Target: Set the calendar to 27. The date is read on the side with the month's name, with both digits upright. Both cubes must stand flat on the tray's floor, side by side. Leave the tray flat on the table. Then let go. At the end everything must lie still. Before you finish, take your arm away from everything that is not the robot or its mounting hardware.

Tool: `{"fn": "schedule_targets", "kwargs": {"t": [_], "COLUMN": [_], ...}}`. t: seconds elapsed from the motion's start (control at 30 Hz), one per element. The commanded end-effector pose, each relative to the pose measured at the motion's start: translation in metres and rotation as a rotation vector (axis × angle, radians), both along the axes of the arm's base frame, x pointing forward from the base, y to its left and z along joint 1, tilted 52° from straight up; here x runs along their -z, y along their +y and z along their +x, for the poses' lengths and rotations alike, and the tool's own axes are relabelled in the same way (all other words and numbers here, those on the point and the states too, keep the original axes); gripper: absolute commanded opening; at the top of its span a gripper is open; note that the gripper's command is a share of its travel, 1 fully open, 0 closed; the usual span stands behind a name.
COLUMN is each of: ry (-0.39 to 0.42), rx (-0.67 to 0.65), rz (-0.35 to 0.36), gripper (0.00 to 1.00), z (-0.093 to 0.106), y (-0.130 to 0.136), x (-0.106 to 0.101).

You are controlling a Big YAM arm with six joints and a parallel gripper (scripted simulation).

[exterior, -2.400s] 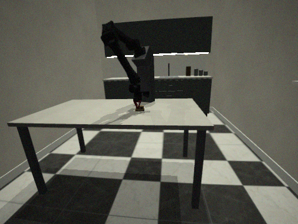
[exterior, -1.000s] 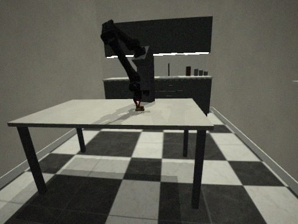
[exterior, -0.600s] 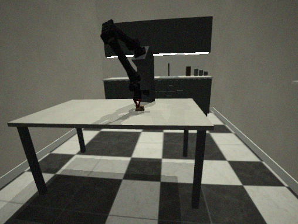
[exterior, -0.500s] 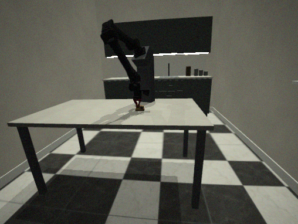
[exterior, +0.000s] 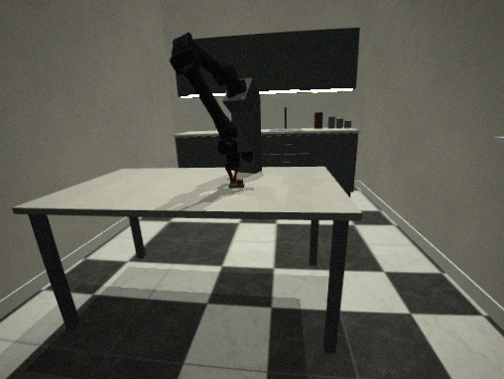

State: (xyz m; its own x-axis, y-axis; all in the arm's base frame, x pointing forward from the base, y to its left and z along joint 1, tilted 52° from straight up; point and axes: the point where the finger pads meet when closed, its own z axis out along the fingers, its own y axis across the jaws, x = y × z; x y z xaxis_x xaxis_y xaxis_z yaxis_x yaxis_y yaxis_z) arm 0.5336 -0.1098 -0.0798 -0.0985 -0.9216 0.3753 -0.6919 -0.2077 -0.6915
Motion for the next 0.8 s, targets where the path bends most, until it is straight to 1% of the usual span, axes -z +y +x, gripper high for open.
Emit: {"fn": "schedule_targets", "kwargs": {"t": [0.0,0.07,0.13,0.4,0.53,0.7,0.73,0.77], "ry": [0.019,0.02,0.02,0.019,0.018,0.018,0.016,0.014], "rx": [-0.009,-0.009,-0.009,-0.009,-0.009,0.006,0.01,0.01], "rz": [0.01,0.01,0.01,0.009,0.009,0.009,0.01,0.01], "gripper": [0.27,0.27,0.27,0.27,0.27,0.27,0.27,0.27], "z": [-0.018,-0.024,-0.024,-0.059,-0.071,-0.075,-0.063,-0.064], "y": [0.013,0.016,0.016,0.031,0.036,0.03,0.027,0.027], "x": [-0.003,-0.008,-0.008,-0.038,-0.048,-0.051,-0.046,-0.046]}}
